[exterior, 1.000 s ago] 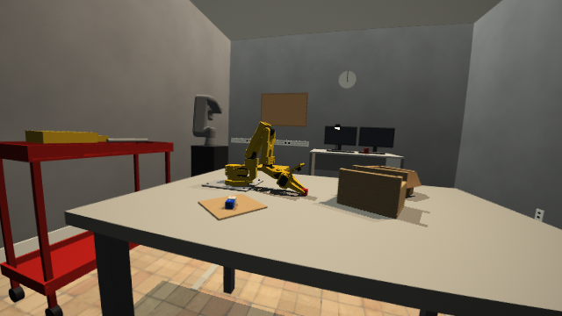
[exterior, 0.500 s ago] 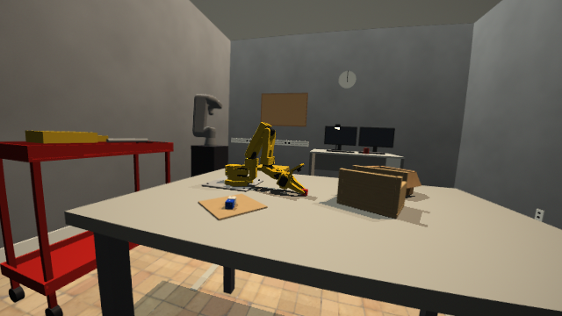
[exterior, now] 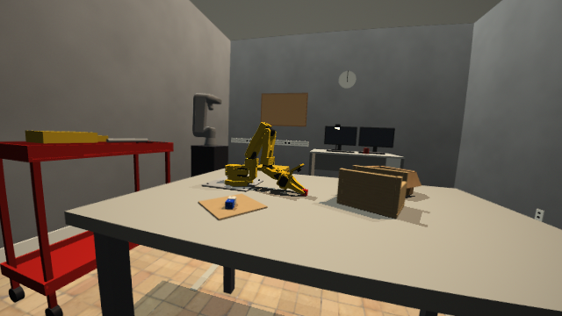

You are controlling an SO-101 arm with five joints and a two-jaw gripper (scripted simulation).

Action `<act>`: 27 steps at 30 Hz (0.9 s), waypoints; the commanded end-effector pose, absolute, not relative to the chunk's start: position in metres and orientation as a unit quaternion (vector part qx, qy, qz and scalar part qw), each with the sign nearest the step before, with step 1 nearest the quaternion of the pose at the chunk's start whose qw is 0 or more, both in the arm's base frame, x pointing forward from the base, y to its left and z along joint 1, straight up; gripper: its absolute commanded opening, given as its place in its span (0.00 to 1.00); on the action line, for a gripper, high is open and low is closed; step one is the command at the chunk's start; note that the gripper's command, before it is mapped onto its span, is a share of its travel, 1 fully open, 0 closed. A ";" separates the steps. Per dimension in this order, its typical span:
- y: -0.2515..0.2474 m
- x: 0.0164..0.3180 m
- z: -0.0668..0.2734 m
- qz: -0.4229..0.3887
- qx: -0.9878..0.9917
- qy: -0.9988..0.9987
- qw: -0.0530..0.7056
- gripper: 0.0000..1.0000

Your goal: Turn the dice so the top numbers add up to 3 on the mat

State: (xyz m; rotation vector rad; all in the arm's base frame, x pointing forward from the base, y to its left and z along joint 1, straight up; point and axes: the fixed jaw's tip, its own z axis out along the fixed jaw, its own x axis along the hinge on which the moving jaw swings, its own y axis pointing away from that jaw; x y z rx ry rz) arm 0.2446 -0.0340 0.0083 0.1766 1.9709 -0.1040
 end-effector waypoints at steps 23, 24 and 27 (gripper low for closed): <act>-0.036 0.245 0.008 -0.049 0.075 0.830 0.550 0.12; -0.036 0.245 0.008 -0.049 0.075 0.830 0.550 0.12; -0.036 0.245 0.008 -0.049 0.075 0.830 0.550 0.15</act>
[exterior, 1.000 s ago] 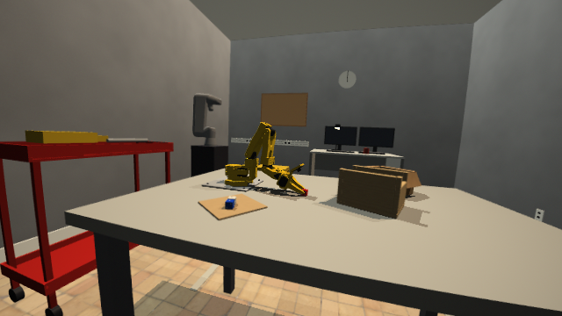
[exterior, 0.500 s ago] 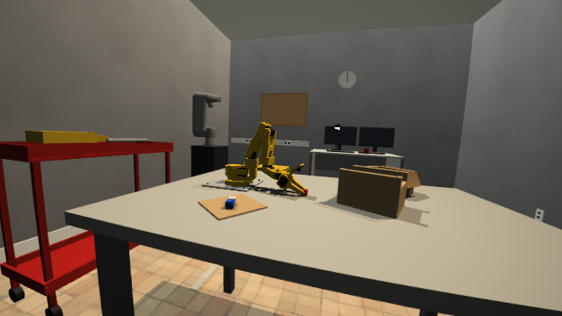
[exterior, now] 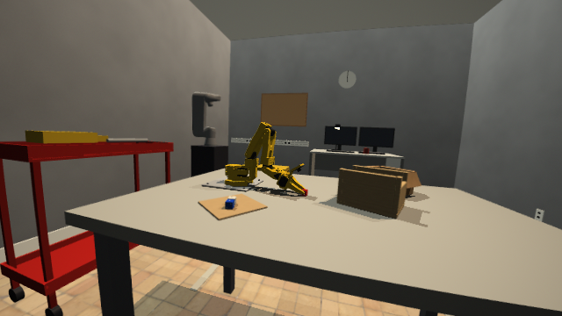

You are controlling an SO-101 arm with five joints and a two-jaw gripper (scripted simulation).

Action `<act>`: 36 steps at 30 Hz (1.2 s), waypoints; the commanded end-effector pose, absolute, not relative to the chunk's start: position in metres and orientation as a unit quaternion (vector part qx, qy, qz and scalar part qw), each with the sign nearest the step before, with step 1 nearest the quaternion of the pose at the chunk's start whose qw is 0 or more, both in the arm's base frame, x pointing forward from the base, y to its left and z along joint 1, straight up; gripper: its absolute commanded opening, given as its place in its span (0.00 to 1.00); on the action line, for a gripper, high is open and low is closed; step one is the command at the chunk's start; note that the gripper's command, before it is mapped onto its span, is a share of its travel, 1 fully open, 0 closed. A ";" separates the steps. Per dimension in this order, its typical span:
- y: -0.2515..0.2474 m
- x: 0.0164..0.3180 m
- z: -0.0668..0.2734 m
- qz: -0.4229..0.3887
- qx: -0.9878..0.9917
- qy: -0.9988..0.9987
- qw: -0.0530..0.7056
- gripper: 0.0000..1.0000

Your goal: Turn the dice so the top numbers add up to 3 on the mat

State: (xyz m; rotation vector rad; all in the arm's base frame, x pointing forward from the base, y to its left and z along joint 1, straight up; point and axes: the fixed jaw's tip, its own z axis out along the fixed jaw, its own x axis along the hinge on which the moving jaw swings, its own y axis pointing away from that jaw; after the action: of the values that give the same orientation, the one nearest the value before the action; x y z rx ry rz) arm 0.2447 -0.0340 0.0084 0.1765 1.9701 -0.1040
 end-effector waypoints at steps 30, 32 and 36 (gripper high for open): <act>-0.037 0.246 0.011 -0.049 0.075 0.830 0.550 0.29; -0.037 0.247 0.014 -0.049 0.076 0.830 0.550 0.29; -0.037 0.249 0.024 -0.049 0.076 0.830 0.550 0.29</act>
State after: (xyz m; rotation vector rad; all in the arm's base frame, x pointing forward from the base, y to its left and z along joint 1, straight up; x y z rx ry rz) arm 0.2479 -0.0346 0.0160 0.1758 1.9615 -0.1045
